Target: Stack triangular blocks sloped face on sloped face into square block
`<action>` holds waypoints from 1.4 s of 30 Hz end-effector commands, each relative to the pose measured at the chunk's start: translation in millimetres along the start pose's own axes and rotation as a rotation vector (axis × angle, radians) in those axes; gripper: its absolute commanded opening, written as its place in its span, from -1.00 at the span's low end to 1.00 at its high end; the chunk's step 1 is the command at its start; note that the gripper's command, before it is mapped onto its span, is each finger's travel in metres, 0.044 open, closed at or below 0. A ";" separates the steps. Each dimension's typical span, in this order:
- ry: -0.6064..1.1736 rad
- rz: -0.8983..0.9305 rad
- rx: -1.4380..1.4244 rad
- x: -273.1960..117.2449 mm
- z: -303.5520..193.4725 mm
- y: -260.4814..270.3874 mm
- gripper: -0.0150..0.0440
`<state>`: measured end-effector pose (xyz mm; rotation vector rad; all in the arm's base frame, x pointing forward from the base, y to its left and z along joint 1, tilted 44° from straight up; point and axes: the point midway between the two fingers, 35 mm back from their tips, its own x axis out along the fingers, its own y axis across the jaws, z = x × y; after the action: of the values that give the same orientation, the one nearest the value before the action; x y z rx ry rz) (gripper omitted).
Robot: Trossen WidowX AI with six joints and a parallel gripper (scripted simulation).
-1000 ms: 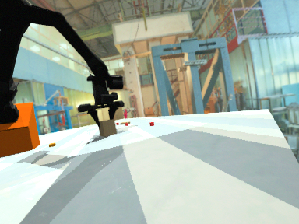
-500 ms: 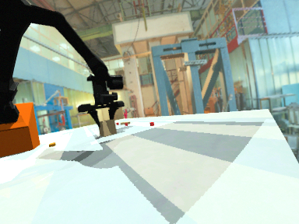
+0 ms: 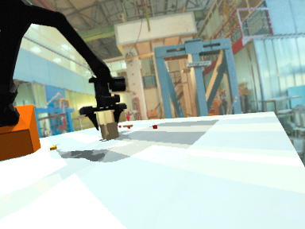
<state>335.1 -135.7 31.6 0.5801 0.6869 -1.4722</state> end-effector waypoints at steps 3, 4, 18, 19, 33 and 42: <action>0.000 0.000 0.000 0.0 0.1 -0.1 1.00; 0.000 0.000 0.000 0.0 0.1 -0.1 1.00; 0.005 0.000 -0.001 -109.9 -0.5 0.3 1.00; 0.005 0.000 -0.001 -109.9 -0.5 0.3 1.00; 0.000 0.018 -0.008 -105.1 -1.9 4.6 1.00; 0.000 0.018 -0.008 -105.1 -1.9 4.6 1.00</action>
<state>341.6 -61.6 106.4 0.5816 0.6835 -1.4544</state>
